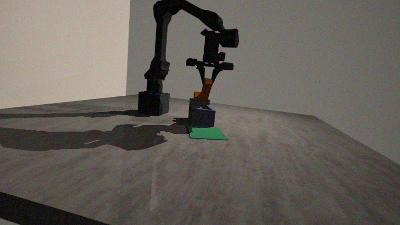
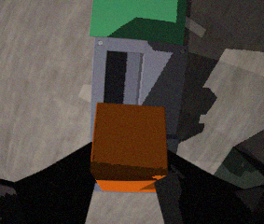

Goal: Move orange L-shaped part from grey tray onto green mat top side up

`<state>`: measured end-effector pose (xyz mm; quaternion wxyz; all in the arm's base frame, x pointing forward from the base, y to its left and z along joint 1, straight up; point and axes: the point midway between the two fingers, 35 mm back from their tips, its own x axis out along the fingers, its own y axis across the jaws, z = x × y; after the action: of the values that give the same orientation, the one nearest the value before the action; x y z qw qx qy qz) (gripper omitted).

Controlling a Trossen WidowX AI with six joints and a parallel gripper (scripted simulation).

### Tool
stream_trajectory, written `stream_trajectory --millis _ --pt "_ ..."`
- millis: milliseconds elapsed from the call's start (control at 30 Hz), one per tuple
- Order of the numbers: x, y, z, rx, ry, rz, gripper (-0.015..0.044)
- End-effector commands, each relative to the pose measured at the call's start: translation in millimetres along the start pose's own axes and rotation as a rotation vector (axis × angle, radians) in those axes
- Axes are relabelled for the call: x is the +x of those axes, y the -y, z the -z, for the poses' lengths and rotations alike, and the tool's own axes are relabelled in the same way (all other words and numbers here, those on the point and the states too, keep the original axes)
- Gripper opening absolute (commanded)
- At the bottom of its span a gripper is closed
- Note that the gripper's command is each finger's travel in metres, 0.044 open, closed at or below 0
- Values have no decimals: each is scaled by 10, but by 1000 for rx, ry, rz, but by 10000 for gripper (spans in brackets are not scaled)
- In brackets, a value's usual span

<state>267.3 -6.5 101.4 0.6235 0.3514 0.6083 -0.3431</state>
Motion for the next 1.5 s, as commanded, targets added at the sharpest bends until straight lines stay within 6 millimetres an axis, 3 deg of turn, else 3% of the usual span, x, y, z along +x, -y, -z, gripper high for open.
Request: stream_trajectory --millis 0,167,1167,1467 --pt "-31 -6 -6 4 -1 -6 0" --pt "-19 5 -150 4 0 -6 0" --pt "-28 146 -1593 4 14 -3 0" --pt "9 154 -1658 4 14 -3 0"
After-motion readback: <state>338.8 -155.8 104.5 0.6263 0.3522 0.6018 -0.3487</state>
